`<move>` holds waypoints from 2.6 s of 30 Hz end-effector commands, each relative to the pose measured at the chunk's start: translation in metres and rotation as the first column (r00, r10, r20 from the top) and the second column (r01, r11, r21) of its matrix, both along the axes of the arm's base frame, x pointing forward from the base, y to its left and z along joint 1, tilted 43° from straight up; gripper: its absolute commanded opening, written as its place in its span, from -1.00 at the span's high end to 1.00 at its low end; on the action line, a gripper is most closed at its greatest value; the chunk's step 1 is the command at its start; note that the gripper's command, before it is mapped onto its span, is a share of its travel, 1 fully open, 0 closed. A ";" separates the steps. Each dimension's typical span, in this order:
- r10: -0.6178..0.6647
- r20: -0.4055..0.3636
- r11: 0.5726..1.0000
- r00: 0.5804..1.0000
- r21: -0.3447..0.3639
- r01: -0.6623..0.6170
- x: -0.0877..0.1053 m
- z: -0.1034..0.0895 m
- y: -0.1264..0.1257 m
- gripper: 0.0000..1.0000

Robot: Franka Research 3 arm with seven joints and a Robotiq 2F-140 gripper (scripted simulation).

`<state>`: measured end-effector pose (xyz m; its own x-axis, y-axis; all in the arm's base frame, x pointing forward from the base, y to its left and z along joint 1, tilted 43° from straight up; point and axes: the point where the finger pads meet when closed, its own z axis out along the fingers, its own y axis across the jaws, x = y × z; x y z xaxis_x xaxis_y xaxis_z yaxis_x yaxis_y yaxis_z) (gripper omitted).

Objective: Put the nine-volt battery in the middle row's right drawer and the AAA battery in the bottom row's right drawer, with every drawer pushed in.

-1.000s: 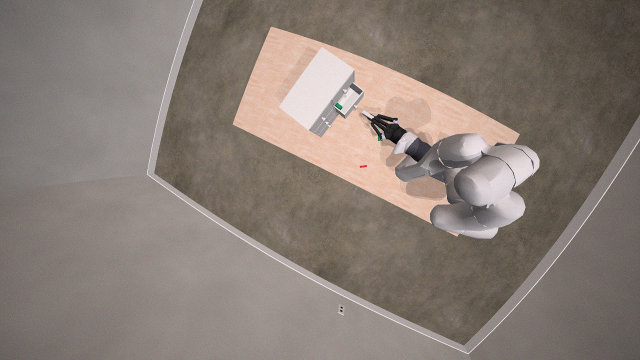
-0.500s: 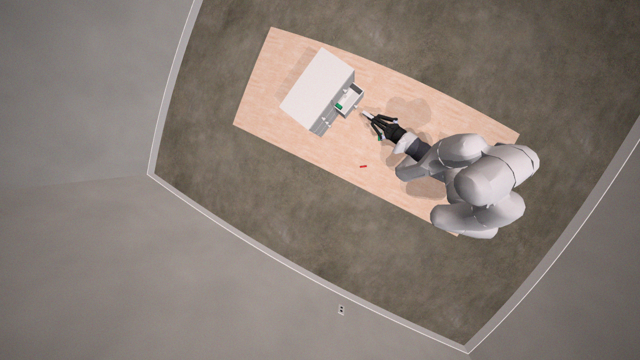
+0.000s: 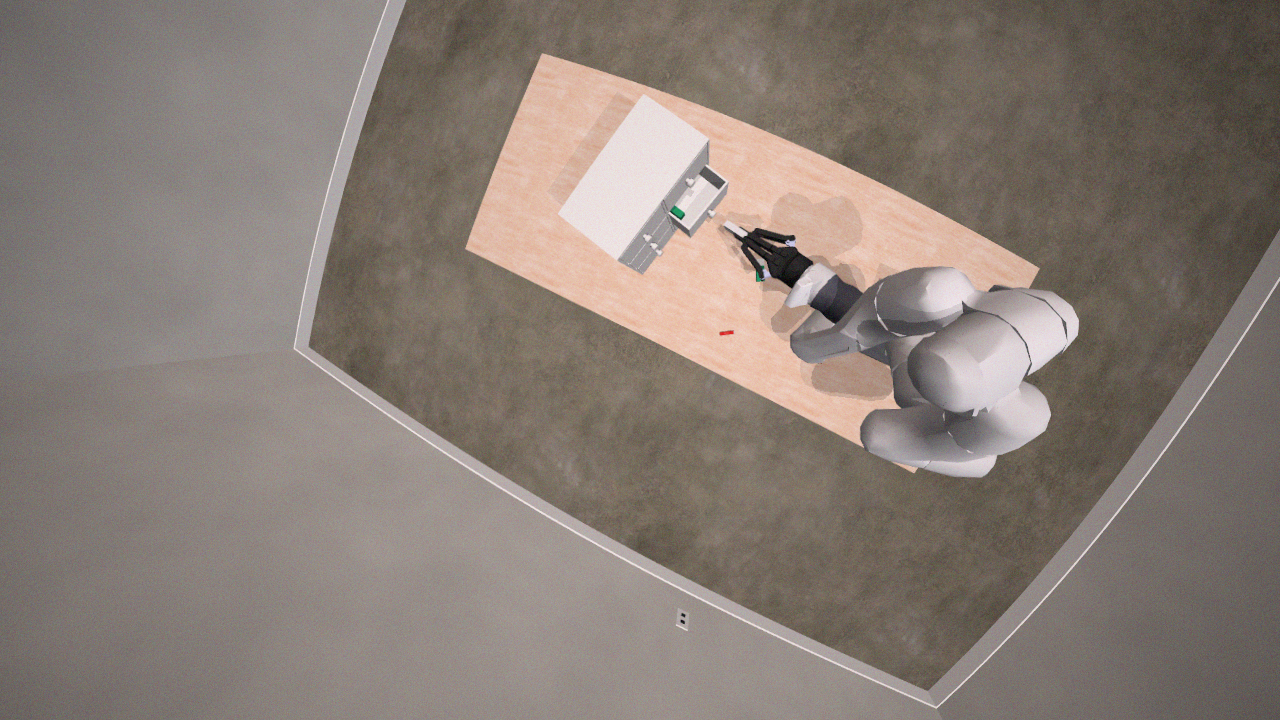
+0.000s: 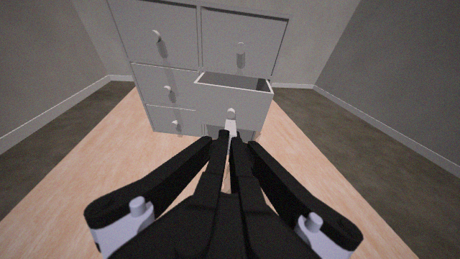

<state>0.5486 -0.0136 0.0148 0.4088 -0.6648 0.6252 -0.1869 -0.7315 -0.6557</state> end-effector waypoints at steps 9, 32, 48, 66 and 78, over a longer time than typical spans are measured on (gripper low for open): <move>0.000 -0.003 1.000 1.000 0.003 0.000 0.005 -0.002 0.001 1.00; 0.000 -0.003 1.000 1.000 0.003 0.000 0.032 -0.007 -0.002 1.00; 0.000 -0.003 1.000 1.000 0.003 0.000 0.058 -0.012 -0.004 1.00; 0.000 -0.003 1.000 1.000 0.003 0.000 0.083 -0.017 -0.006 1.00; 0.000 -0.003 1.000 1.000 0.003 0.000 0.094 -0.019 -0.007 1.00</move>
<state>0.6398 -0.0237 -0.0019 0.4044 -0.6628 0.6302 -0.1870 -0.7344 -0.6524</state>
